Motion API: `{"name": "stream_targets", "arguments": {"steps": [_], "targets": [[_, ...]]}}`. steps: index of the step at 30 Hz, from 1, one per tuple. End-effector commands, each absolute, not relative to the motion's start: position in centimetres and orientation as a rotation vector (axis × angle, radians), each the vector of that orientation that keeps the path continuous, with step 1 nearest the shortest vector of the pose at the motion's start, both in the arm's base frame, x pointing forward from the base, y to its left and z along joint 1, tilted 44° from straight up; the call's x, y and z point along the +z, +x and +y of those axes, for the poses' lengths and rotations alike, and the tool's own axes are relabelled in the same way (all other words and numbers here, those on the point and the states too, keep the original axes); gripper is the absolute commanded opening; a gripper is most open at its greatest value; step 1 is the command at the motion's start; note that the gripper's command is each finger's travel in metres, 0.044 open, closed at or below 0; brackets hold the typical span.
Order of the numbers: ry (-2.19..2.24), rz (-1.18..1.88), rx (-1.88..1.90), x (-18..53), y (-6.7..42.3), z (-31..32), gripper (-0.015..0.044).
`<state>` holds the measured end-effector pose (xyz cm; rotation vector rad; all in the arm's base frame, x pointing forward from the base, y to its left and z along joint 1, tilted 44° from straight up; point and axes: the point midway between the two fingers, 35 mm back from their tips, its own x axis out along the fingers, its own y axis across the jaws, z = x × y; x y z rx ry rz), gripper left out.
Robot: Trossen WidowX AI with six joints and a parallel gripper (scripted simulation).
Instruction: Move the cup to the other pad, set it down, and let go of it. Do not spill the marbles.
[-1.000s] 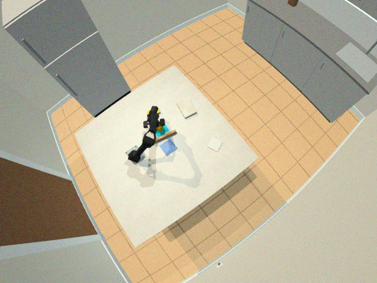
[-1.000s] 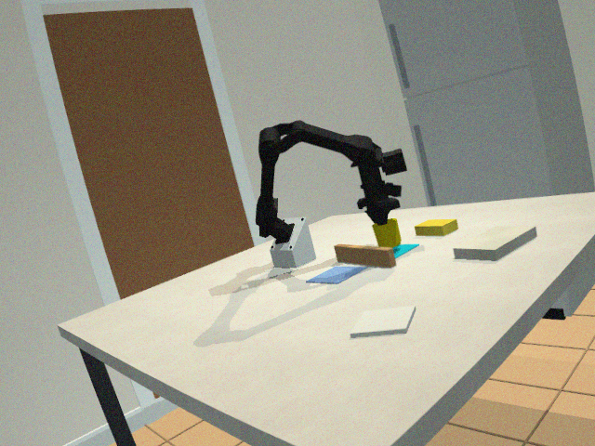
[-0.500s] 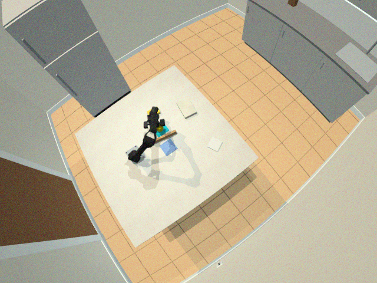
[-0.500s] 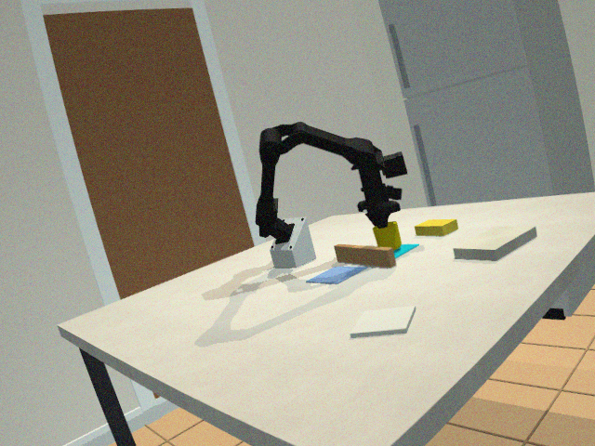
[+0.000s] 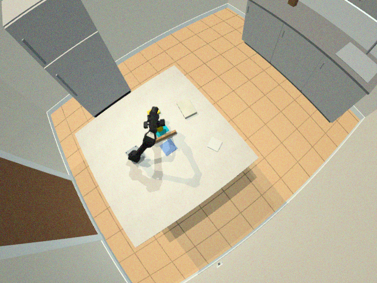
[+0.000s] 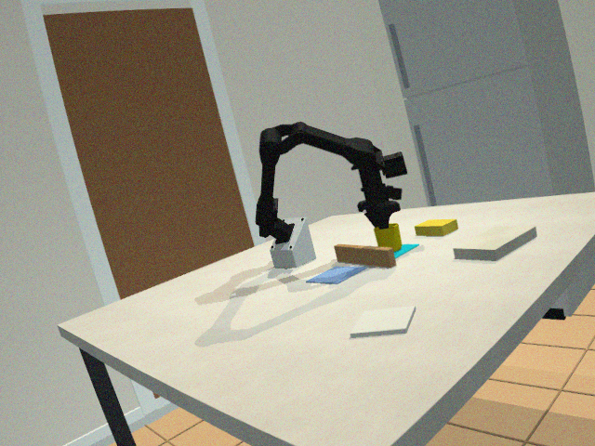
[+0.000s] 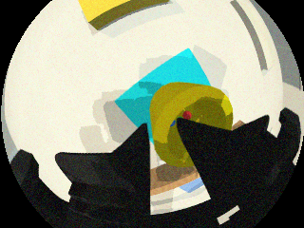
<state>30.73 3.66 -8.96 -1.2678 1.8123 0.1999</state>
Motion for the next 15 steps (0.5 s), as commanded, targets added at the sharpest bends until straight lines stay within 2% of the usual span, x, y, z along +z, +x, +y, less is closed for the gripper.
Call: {"name": "stream_targets", "arguments": {"steps": [1, 15], "targets": [[-1.267, 1.812, 0.199, -8.9, 30.8, 3.7, 0.0147], [-1.270, 1.812, 0.202, -7.4, 30.9, 5.2, 0.0147]]}}
